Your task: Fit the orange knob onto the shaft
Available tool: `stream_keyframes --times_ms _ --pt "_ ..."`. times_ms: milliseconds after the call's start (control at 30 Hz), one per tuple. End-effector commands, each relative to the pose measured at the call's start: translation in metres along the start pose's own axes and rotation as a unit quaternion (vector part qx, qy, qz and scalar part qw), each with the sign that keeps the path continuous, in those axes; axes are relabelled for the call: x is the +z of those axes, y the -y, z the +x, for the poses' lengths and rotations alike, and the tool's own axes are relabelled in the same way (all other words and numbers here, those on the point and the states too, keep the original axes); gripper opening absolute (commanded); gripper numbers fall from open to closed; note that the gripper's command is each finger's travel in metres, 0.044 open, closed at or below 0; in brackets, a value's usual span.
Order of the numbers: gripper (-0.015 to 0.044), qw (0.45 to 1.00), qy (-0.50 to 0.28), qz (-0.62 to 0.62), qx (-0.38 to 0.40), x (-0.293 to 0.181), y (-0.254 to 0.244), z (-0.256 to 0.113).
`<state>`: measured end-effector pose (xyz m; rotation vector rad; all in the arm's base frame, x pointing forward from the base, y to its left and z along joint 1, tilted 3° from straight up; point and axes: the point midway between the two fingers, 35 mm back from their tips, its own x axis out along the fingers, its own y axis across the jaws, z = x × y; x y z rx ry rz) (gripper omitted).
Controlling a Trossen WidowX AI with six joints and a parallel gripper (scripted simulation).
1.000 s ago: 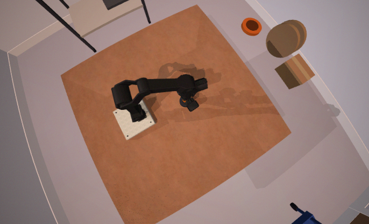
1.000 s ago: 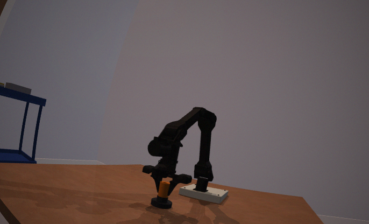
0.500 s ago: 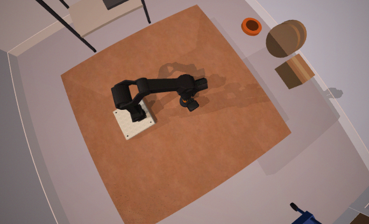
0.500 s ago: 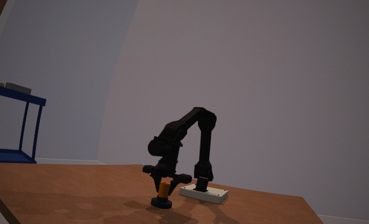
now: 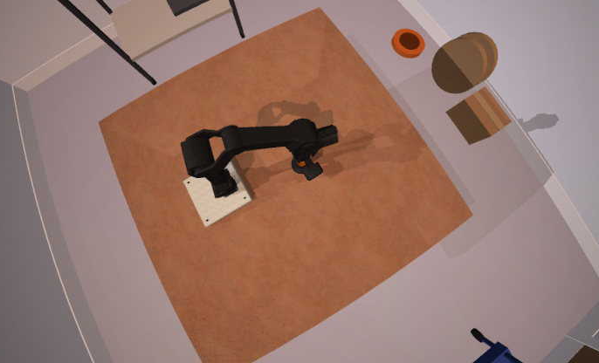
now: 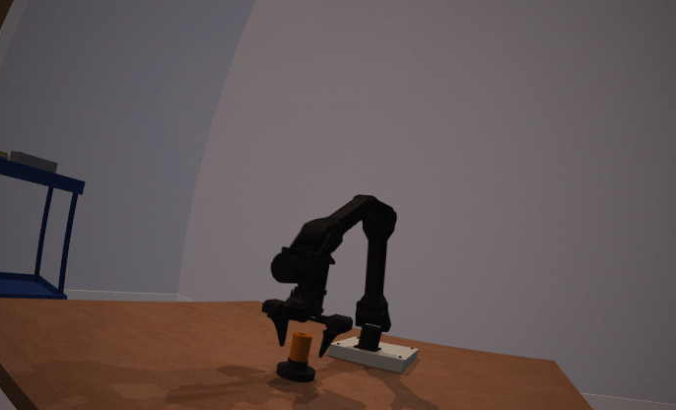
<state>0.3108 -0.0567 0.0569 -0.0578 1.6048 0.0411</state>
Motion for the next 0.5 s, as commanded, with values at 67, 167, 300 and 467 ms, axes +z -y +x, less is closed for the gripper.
stream_keyframes --times_ms 67,167,300,467 --pt "0.044 1.0 0.011 0.001 -0.003 0.004 0.0 -0.067" --pt "0.044 1.0 0.011 0.001 -0.003 0.0 0.0 -0.087" --pt "0.044 1.0 0.011 0.001 -0.003 0.004 0.001 -0.087" --pt "0.044 1.0 0.011 0.001 -0.003 0.004 0.001 -0.087"
